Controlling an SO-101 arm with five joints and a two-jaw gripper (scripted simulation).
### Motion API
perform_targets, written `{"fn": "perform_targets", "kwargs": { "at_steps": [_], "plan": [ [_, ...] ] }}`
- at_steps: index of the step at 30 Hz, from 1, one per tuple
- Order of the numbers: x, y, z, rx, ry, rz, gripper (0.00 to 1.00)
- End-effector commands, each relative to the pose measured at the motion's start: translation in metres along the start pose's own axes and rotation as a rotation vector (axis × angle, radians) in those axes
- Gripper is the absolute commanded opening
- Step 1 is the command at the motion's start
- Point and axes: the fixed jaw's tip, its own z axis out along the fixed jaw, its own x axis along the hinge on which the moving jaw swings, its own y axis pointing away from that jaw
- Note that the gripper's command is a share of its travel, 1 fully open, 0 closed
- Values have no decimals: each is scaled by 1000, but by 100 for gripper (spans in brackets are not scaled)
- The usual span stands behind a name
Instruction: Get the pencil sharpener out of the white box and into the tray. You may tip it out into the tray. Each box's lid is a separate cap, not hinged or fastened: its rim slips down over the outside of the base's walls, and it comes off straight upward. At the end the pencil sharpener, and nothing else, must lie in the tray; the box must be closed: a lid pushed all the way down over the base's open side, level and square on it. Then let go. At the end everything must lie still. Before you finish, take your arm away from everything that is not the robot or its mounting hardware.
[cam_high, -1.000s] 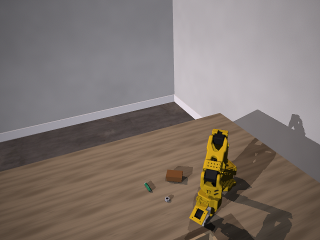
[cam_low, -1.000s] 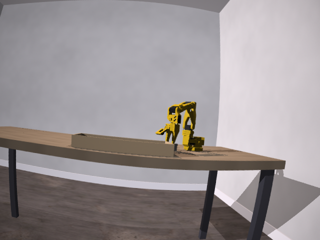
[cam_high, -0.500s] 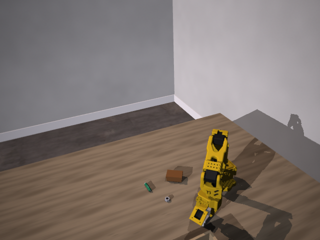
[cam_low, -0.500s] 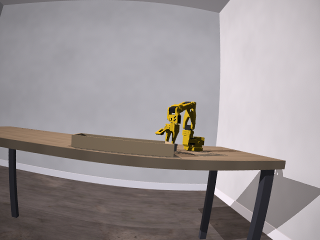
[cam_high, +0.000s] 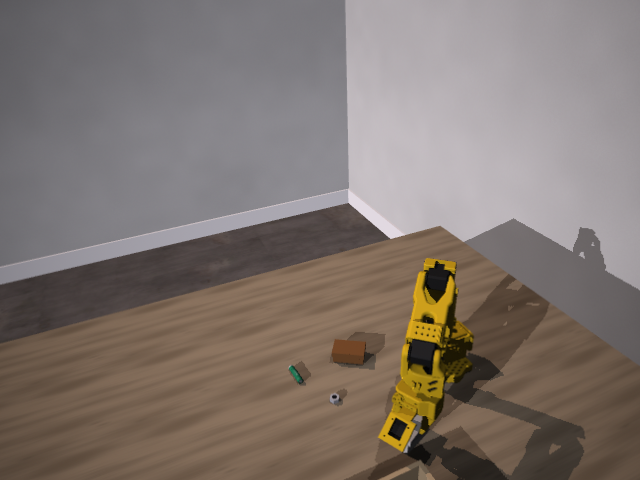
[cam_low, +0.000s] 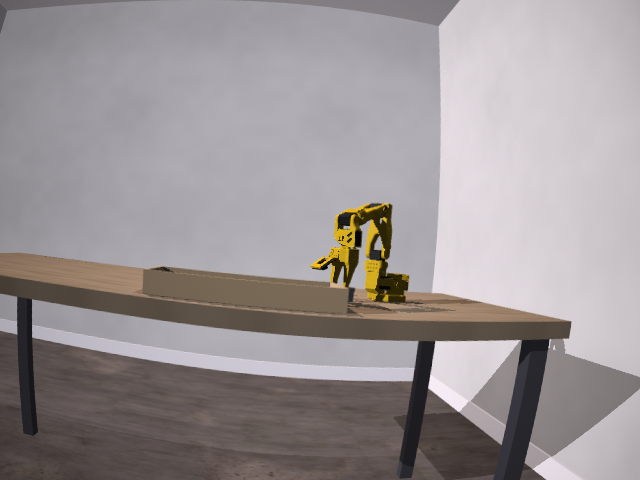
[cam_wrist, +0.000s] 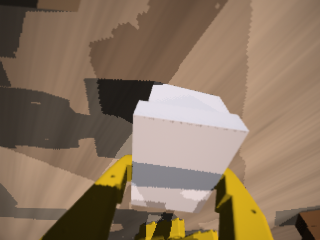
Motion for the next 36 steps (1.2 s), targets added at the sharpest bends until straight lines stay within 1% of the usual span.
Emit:
{"fn": "perform_targets", "kwargs": {
  "at_steps": [1, 36],
  "plan": [
    [-5, 4, -3, -11, -30, -3, 23],
    [-7, 5, -1, -11, -30, -3, 23]
  ]
}}
